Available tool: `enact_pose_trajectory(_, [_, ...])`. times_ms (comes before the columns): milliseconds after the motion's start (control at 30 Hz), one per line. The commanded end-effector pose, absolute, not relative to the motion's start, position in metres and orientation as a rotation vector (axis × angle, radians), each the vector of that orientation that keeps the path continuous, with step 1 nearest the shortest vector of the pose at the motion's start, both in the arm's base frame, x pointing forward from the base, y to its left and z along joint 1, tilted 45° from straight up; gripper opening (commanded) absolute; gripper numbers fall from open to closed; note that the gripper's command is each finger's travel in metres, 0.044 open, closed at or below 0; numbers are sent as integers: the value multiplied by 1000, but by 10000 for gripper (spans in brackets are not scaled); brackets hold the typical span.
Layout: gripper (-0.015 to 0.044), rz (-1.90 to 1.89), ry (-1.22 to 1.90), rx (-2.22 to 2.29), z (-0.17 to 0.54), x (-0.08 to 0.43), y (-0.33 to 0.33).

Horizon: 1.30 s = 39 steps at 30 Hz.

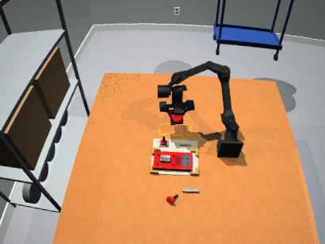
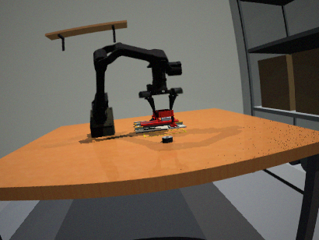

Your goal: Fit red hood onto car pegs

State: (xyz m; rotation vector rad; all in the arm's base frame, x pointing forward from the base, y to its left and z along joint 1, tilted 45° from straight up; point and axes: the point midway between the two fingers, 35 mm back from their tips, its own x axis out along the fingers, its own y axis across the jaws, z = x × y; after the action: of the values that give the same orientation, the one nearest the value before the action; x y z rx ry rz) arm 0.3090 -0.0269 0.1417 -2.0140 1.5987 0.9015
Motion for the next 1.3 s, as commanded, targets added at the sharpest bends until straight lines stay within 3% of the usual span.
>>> enact_pose_trajectory(0, [0, 1003, 1583, -2078, 142, 309, -27])
enact_pose_trajectory(1267, [0, 1873, 1281, -2539, 141, 308, -24])
